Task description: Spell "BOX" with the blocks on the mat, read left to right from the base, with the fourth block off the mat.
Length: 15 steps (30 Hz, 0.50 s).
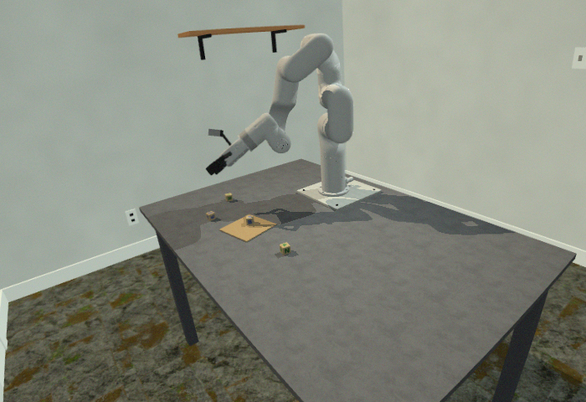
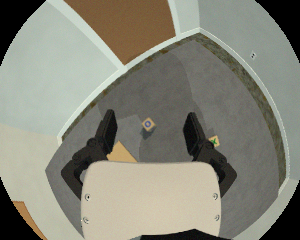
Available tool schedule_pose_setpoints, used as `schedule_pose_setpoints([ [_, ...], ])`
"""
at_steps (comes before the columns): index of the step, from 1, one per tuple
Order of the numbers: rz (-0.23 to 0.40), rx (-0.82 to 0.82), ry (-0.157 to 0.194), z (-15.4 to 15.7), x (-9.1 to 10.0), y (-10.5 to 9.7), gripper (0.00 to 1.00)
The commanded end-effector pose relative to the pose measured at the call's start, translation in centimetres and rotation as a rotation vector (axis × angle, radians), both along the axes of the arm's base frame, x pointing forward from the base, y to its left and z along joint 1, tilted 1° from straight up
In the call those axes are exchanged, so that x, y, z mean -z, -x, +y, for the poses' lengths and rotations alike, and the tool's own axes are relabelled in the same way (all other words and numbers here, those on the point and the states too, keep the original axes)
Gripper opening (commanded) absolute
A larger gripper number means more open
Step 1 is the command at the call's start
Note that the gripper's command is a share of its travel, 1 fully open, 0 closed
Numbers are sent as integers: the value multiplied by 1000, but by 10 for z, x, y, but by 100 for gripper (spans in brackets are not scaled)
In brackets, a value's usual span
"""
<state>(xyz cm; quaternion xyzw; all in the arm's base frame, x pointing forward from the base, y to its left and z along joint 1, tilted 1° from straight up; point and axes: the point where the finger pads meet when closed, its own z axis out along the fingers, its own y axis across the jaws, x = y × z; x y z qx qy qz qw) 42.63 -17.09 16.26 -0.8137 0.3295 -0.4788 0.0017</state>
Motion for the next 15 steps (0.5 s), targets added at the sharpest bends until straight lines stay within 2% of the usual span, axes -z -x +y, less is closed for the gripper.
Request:
schedule_pose_setpoints([
  [1, -3, 0, 1, 0, -1, -1, 100],
  [15, 4, 5, -5, -2, 0, -1, 100],
])
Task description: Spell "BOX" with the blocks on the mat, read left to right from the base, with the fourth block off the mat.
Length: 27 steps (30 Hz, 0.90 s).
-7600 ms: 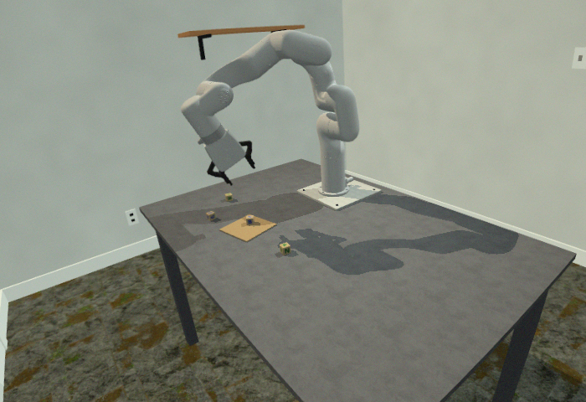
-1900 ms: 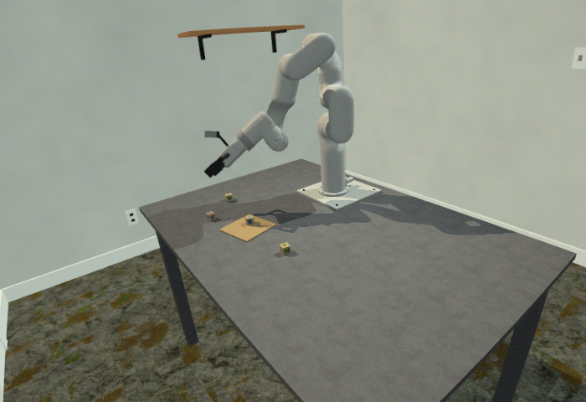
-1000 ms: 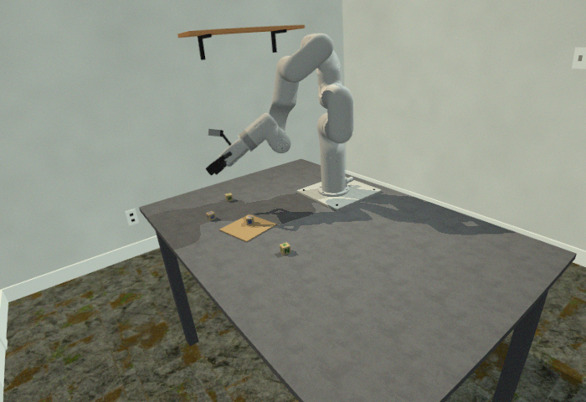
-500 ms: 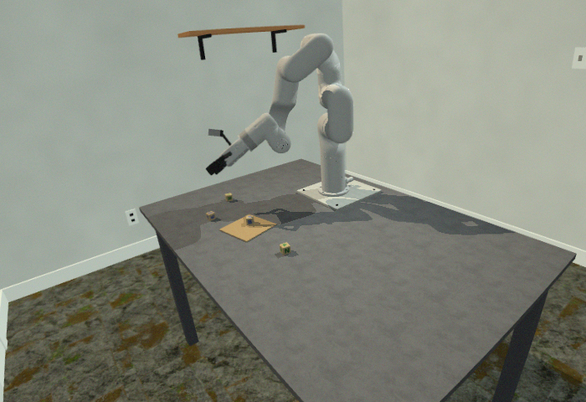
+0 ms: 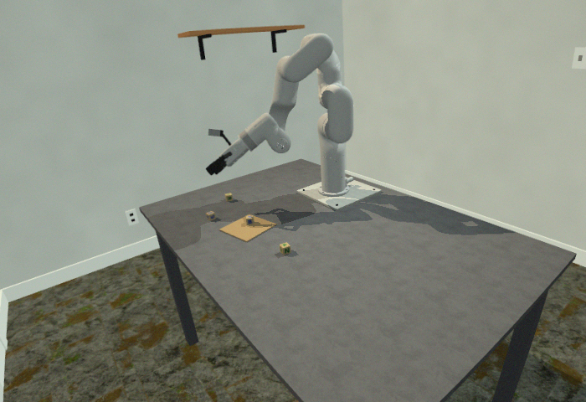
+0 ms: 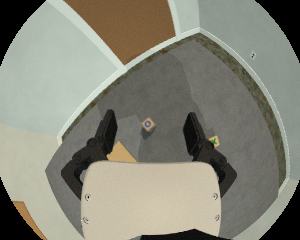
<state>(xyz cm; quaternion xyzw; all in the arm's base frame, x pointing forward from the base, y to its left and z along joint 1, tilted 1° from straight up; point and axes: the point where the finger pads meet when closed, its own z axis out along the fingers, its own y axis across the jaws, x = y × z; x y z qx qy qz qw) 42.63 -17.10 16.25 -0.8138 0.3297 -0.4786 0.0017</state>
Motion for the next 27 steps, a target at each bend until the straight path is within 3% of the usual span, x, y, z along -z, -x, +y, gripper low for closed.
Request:
schedule_pose_setpoints([
  [1, 4, 5, -5, -2, 0, -1, 100],
  [4, 25, 23, -24, -8, 5, -1, 100],
  [7, 92, 78, -85, -25, 20, -2, 100],
  [11, 123, 105, -114, -33, 27, -1, 100],
  [16, 193, 169, -180, -50, 41, 3, 100],
  [20, 194, 171, -182, -51, 42, 3, 100],
  [22, 252, 227, -238, -64, 52, 9, 100],
  [26, 274, 249, -260, -70, 56, 11, 100],
  [27, 302, 277, -288, -76, 61, 15, 100],
])
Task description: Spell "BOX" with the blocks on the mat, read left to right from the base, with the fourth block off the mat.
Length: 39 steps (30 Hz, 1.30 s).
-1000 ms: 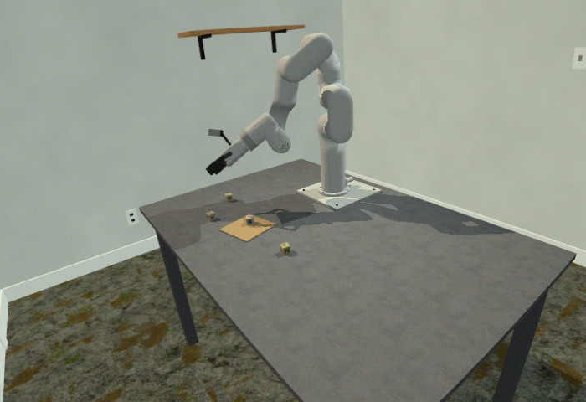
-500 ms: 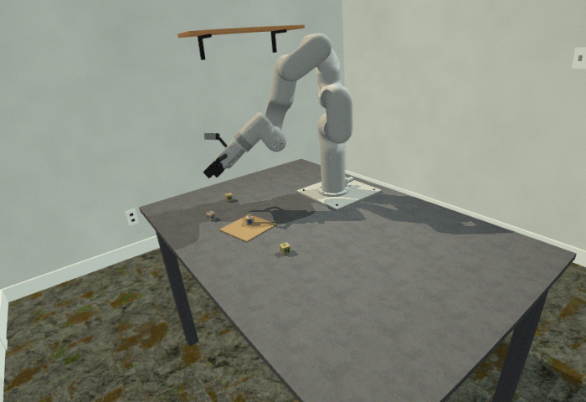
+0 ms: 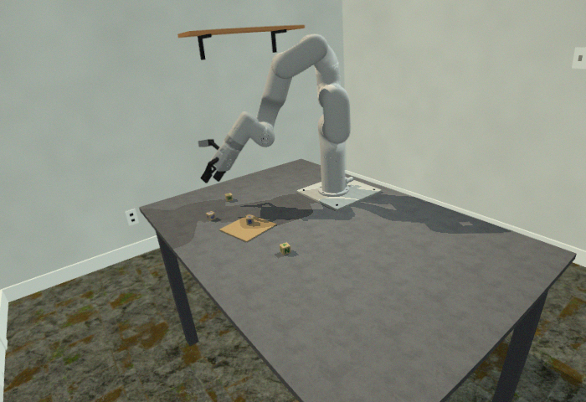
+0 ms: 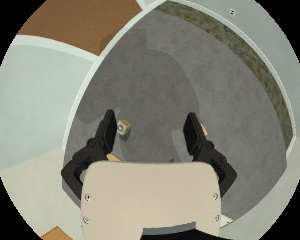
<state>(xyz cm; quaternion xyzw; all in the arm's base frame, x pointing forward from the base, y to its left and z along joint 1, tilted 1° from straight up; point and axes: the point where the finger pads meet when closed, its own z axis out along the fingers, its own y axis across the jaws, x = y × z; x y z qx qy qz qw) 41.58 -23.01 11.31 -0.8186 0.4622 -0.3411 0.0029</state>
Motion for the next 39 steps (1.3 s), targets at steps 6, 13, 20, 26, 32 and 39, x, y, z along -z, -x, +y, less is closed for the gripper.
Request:
schedule_pose_setpoints([
  [6, 126, 120, -121, -28, 19, 13, 100],
  [13, 198, 197, -193, -42, 28, 26, 100],
  [20, 270, 278, -267, -54, 34, 42, 100],
  [26, 299, 310, -296, -58, 36, 49, 100],
  [32, 370, 392, -369, -67, 38, 67, 100],
  [39, 384, 408, -383, -68, 38, 71, 100],
])
